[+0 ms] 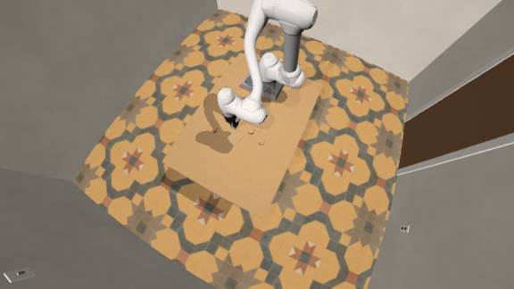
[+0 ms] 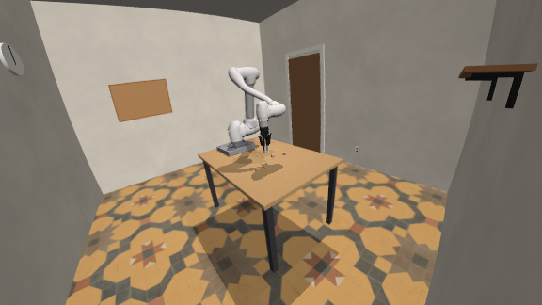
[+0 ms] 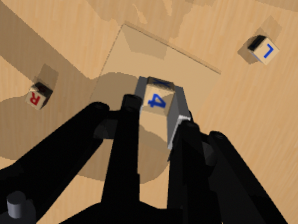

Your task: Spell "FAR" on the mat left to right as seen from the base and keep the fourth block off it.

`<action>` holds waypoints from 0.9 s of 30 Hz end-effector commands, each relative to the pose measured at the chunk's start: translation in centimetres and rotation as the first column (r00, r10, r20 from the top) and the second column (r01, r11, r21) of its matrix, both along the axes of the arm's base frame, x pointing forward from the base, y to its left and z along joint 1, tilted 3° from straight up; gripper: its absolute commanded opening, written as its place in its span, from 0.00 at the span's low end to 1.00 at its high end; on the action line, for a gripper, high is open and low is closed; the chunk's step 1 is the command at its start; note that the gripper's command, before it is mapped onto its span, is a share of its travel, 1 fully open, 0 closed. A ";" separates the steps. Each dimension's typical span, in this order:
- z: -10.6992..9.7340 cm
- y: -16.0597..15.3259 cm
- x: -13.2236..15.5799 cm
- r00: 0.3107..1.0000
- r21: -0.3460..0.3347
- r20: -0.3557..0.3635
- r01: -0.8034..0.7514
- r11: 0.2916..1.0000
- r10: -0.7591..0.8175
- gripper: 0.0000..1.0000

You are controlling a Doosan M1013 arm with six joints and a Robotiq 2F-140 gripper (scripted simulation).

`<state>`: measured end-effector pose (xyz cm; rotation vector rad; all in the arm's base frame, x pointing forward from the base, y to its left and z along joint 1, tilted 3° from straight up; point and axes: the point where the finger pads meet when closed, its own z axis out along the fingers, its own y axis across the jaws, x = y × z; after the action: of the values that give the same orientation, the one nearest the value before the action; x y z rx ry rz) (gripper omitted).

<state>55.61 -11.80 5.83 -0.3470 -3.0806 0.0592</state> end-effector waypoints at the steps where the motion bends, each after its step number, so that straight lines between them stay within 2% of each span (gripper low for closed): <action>1: 0.9 0.2 0.3 1.000 0.002 0.005 -0.004 1.000 0.004 0.13; 9: 0.8 0.2 0.3 1.000 0.002 0.005 -0.004 1.000 0.004 0.13; 11: 0.0 0.1 0.2 1.000 0.002 0.005 -0.007 1.000 0.007 0.13; 15: -2.9 0.1 0.0 1.000 0.002 0.004 -0.016 1.000 0.016 0.13; 23: -3.3 0.1 -0.1 0.999 -0.004 0.031 -0.018 1.000 0.018 0.13; 25: -3.3 0.1 -0.1 0.996 -0.016 0.086 -0.020 1.000 0.021 0.13; 27: -3.3 0.1 -0.3 0.985 -0.036 0.172 -0.021 0.999 0.027 0.13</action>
<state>55.72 -11.64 2.54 -0.3338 -3.1738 0.0698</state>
